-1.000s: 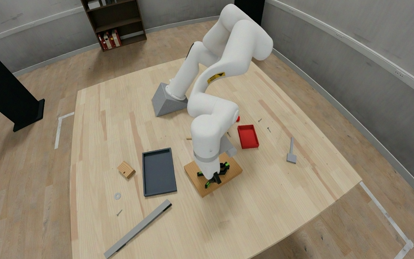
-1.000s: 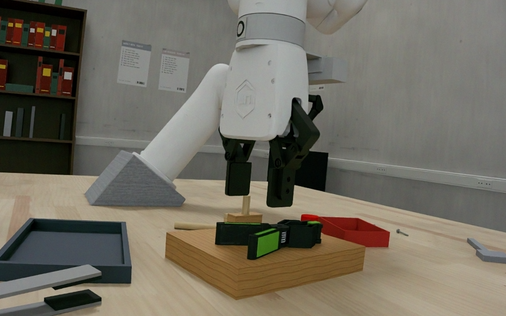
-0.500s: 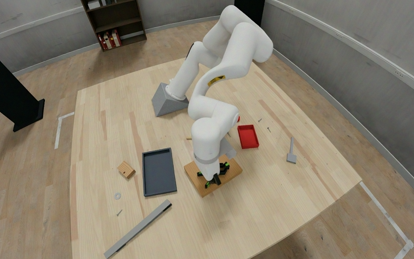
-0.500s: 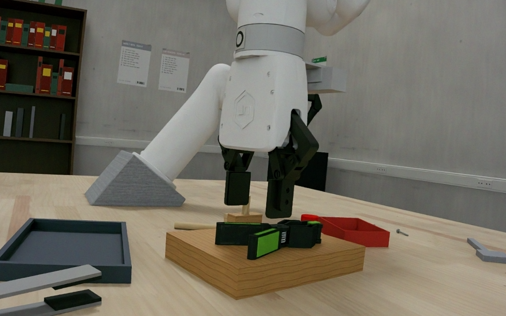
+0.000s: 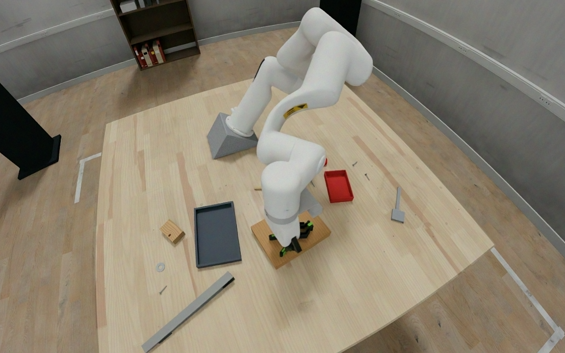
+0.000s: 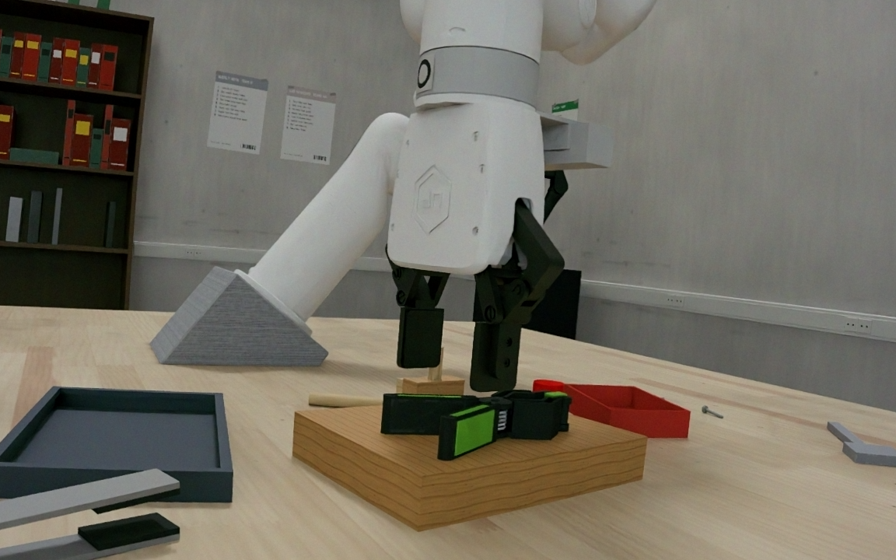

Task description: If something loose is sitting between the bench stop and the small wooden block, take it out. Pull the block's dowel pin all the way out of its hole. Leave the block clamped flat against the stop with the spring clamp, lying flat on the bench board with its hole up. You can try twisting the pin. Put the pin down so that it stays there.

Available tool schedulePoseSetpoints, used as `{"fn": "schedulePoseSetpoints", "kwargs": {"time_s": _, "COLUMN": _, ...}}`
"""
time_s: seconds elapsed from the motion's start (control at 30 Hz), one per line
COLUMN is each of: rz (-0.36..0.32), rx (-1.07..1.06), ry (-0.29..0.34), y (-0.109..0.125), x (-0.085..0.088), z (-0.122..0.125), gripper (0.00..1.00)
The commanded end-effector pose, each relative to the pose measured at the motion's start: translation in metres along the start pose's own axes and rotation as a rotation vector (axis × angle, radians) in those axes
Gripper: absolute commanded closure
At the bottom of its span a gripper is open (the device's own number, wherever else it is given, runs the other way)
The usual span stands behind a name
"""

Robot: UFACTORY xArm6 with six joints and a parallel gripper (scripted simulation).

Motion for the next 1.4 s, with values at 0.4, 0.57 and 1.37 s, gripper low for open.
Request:
{"fn": "schedulePoseSetpoints", "kwargs": {"time_s": 0.4, "rz": -0.001, "rx": 0.001, "ry": 0.004, "y": 0.000, "x": 0.001, "z": 0.001, "gripper": 0.23}}
{"fn": "schedulePoseSetpoints", "kwargs": {"time_s": 0.57, "rz": -0.001, "rx": 0.001, "ry": 0.004, "y": 0.000, "x": 0.000, "z": 0.001, "gripper": 0.23}}
{"fn": "schedulePoseSetpoints", "kwargs": {"time_s": 1.37, "rz": -0.001, "rx": 0.001, "ry": 0.004, "y": 0.000, "x": -0.020, "z": 0.001, "gripper": 0.23}}
Point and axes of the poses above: the point where the finger pads meet when closed, its own x axis back along the fingers, its own z axis across the jaws, y = z × x, the point moved 2 cm from there along x, back along the fingers, and after that the axes turned 13 degrees about -x, right-handed, at the moved point
